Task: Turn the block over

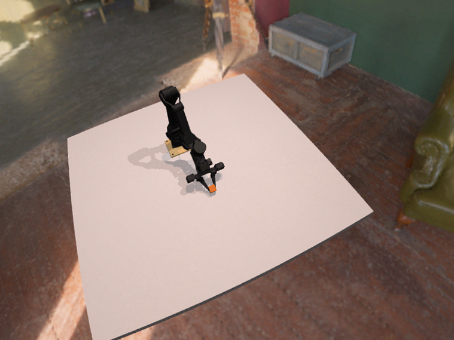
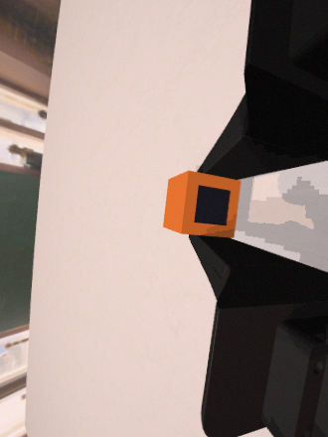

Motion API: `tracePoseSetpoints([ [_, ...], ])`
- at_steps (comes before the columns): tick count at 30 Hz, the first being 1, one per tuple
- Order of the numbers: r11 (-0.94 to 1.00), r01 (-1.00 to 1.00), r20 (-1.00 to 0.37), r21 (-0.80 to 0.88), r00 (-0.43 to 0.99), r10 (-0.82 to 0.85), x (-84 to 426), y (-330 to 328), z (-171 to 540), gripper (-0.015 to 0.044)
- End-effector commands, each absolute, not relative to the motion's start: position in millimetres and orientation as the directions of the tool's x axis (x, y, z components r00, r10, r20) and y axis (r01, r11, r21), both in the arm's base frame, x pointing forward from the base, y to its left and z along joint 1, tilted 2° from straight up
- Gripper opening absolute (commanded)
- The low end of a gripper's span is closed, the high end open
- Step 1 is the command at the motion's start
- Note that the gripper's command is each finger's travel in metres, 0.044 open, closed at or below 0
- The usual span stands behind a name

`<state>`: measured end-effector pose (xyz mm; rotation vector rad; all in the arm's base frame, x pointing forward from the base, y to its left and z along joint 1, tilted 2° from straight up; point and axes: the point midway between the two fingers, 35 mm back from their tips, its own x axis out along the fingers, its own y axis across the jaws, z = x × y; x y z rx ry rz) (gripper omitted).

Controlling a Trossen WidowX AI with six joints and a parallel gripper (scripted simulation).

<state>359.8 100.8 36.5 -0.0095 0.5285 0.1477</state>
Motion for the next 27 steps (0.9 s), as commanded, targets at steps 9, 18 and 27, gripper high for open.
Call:
tracePoseSetpoints([
  [9, 0.99, -0.14, -0.478, 0.024, 0.868, 0.134, 359.3, 99.9, 39.1, 0.0],
  [18, 0.99, -0.14, -0.478, 0.024, 0.868, 0.134, 359.3, 99.9, 39.1, 0.0079],
  [27, 0.99, -0.14, -0.478, 0.024, 0.868, 0.134, 359.3, 99.9, 39.1, 0.0315],
])
